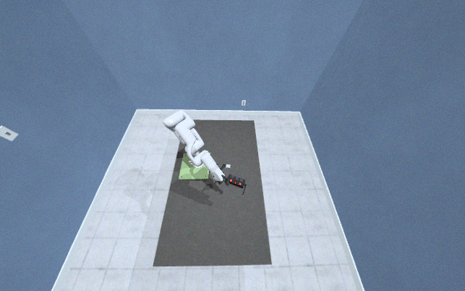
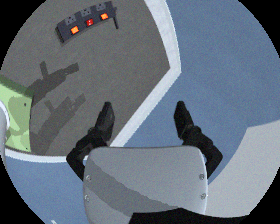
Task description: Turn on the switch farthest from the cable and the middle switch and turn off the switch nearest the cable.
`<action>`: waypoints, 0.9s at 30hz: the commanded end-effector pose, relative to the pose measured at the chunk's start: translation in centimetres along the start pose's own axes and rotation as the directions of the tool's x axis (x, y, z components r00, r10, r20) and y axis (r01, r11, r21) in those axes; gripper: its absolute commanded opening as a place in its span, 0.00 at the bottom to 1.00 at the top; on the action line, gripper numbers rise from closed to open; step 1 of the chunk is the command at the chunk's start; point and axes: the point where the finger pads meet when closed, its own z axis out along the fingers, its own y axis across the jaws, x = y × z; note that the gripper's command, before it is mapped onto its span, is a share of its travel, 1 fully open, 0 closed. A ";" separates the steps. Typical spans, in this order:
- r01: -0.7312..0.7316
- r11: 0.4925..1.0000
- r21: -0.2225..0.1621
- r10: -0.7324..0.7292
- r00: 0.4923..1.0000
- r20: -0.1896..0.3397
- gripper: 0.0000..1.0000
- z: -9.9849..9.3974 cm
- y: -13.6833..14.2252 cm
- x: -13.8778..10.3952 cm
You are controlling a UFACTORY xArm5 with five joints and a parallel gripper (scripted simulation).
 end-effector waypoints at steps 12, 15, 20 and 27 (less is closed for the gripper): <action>0.000 1.000 -0.003 0.000 1.000 0.001 1.00 -0.1 0.2 0.0; 0.000 1.000 -0.003 0.000 1.000 0.001 1.00 -0.1 0.2 0.0; -0.008 1.000 -0.003 0.008 1.000 -0.001 1.00 0.0 0.1 0.1; -0.198 0.980 0.023 0.199 0.979 -0.038 1.00 2.6 -1.0 2.8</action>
